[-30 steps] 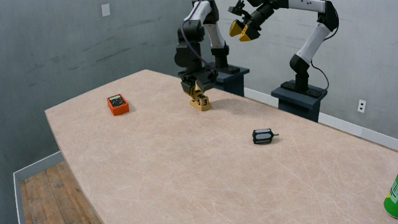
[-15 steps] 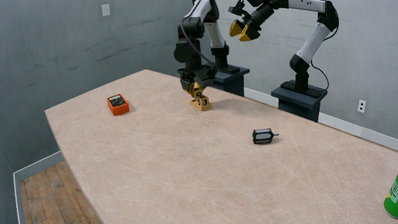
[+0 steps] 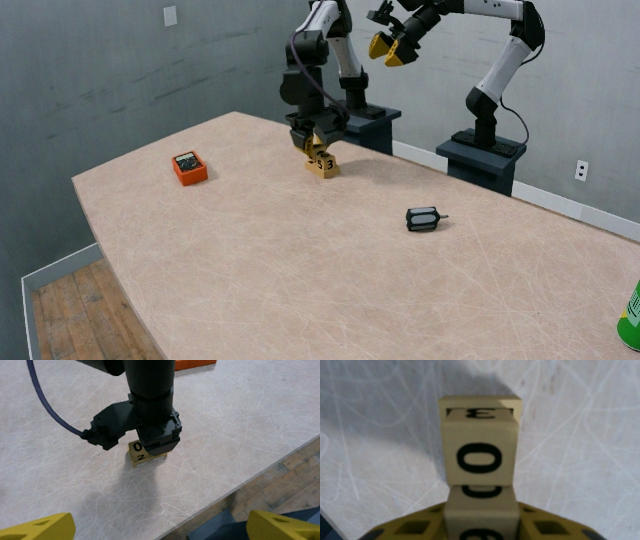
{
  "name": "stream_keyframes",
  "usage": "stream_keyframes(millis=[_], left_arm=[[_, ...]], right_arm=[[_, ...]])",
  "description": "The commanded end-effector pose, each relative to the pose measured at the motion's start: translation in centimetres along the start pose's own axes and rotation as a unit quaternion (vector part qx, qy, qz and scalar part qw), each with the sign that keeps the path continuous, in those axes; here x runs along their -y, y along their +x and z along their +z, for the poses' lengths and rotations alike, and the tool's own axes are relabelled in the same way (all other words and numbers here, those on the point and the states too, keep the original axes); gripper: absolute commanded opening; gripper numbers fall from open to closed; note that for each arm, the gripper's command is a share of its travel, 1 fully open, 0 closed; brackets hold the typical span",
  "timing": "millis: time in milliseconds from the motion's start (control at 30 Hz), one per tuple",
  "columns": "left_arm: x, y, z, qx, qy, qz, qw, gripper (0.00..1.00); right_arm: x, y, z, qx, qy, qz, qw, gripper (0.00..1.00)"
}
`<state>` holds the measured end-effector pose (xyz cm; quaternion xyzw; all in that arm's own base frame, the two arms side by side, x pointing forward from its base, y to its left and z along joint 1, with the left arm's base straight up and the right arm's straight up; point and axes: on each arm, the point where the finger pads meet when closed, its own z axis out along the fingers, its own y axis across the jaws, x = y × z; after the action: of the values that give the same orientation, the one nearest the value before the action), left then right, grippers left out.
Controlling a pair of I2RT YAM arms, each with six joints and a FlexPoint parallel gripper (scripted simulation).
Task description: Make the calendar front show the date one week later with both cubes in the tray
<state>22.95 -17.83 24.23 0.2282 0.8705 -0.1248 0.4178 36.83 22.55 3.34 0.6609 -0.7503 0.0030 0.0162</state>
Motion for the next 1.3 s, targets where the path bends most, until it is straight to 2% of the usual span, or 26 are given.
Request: stream_keyframes(millis=[0, 100, 200, 433, 533, 767, 867, 933, 1000, 1033, 1067, 1133, 1267], left_arm=[[0.0, 0.3, -0.1, -0.006, -0.002, 0.000, 1.000, 1.00], [0.0, 0.3, -0.1, -0.006, -0.002, 0.000, 1.000, 1.00], [0.0, 0.3, -0.1, -0.006, -0.002, 0.000, 1.000, 1.00], [0.0, 0.3, -0.1, -0.006, -0.002, 0.000, 1.000, 1.00], [0.0, 0.3, -0.1, -0.006, -0.002, 0.000, 1.000, 1.00], [0.0, 0.3, -0.1, -0.006, -0.002, 0.000, 1.000, 1.00], [0.0, 0.3, -0.1, -0.006, -0.002, 0.000, 1.000, 1.00], [0.0, 0.3, -0.1, -0.006, -0.002, 0.000, 1.000, 1.00], [0.0, 0.3, -0.1, -0.006, -0.002, 0.000, 1.000, 1.00], [0.0, 0.3, -0.1, -0.006, -0.002, 0.000, 1.000, 1.00], [0.0, 0.3, -0.1, -0.006, -0.002, 0.000, 1.000, 1.00], [0.0, 0.3, -0.1, -0.006, -0.002, 0.000, 1.000, 1.00], [0.0, 0.3, -0.1, -0.006, -0.002, 0.000, 1.000, 1.00]], right_arm=[[0.9, -0.2, -0.8, 0.022, 0.026, 0.001, 0.999, 0.22], [0.9, -0.2, -0.6, 0.022, 0.026, 0.002, 0.999, 0.22], [0.6, -0.2, 1.8, 0.010, 0.010, 0.001, 1.000, 0.22], [-0.5, 0.4, 3.4, -0.006, -0.012, 0.002, 1.000, 0.22], [-0.5, 0.5, 3.4, -0.007, -0.013, 0.002, 1.000, 0.22], [0.4, 0.1, 1.2, -0.001, -0.006, 0.003, 1.000, 0.22], [0.5, -0.3, -0.5, 0.012, 0.010, 0.003, 1.000, 0.55], [0.4, -0.6, -2.9, 0.022, 0.022, 0.003, 1.000, 0.57], [0.4, -0.7, -3.6, 0.023, 0.024, 0.003, 0.999, 0.57], [0.4, -0.7, -4.0, 0.026, 0.027, 0.004, 0.999, 0.65], [0.4, -0.8, -4.6, 0.028, 0.029, 0.003, 0.999, 0.65], [0.3, -0.7, -3.7, 0.015, 0.014, 0.002, 1.000, 0.65], [0.2, -0.7, -4.1, 0.007, 0.004, 0.001, 1.000, 0.65]])
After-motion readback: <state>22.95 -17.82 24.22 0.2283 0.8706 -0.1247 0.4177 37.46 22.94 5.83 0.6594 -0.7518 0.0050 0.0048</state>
